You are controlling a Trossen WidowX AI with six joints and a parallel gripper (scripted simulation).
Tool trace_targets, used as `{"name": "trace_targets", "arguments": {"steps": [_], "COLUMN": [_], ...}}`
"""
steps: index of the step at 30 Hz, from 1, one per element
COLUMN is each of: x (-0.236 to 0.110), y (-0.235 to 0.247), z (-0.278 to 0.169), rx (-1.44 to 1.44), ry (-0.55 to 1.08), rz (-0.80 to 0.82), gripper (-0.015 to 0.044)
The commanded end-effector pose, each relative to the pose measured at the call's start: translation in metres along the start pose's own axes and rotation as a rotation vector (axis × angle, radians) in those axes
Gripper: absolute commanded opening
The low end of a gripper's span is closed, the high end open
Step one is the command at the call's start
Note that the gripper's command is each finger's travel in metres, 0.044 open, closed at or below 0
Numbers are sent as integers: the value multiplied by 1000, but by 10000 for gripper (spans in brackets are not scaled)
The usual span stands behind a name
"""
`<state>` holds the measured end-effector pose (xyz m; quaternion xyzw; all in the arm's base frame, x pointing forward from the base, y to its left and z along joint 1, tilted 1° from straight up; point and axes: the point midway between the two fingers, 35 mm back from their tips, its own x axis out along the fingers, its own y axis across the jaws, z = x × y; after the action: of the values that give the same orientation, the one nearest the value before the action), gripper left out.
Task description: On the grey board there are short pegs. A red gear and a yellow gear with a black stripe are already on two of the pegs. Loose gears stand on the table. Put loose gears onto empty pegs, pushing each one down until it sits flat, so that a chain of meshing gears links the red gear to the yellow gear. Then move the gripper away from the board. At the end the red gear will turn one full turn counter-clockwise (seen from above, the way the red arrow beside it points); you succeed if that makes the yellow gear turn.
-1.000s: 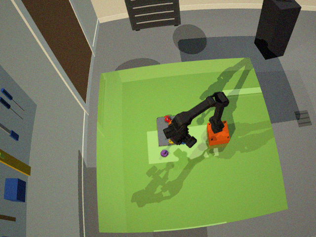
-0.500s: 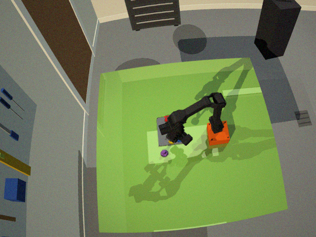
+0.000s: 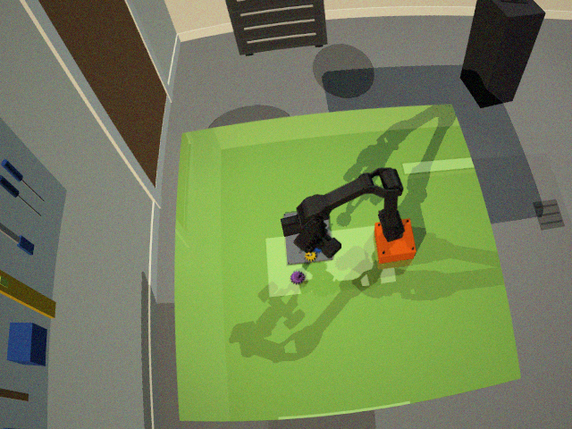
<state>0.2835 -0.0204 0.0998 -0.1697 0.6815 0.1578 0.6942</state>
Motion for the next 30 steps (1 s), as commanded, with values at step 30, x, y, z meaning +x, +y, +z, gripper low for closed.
{"name": "trace_targets", "arguments": {"steps": [30], "x": [36], "y": [-75], "z": [-19], "rx": [-3], "ry": [-5], "rz": [-10], "gripper": [0]}}
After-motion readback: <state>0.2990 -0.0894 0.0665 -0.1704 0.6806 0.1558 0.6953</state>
